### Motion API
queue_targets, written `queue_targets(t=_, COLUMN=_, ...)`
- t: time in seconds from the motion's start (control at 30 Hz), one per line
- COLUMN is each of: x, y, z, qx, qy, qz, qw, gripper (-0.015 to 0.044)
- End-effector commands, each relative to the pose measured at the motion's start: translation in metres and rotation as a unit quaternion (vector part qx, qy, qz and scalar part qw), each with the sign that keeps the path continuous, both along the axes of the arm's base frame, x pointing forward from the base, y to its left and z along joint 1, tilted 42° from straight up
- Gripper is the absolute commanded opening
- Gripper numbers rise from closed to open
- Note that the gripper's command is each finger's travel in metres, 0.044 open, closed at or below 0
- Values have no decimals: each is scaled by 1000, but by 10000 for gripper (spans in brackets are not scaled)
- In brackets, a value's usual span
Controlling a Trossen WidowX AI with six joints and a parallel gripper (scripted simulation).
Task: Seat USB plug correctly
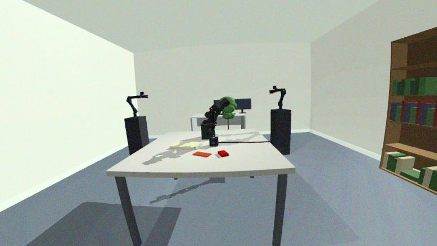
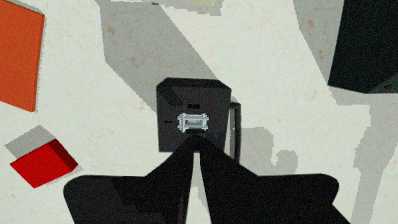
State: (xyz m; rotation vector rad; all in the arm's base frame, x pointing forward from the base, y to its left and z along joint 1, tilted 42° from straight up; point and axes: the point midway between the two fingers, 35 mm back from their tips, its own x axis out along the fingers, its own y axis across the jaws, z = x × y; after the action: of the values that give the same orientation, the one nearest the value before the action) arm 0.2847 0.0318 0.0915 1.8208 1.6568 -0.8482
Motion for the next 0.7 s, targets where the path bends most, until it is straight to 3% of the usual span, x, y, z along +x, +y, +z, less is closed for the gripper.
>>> queue_targets(t=0.0, x=2, y=-3, z=3, qx=-4, qy=-5, qz=1, qw=1000, gripper=0)
queue_targets(t=0.33, x=1, y=-4, z=5, qx=-2, qy=-8, qz=6, qw=1000, gripper=0)
queue_targets(t=0.67, x=0, y=-4, z=4, qx=-6, qy=-82, qz=92, qw=992, gripper=0)
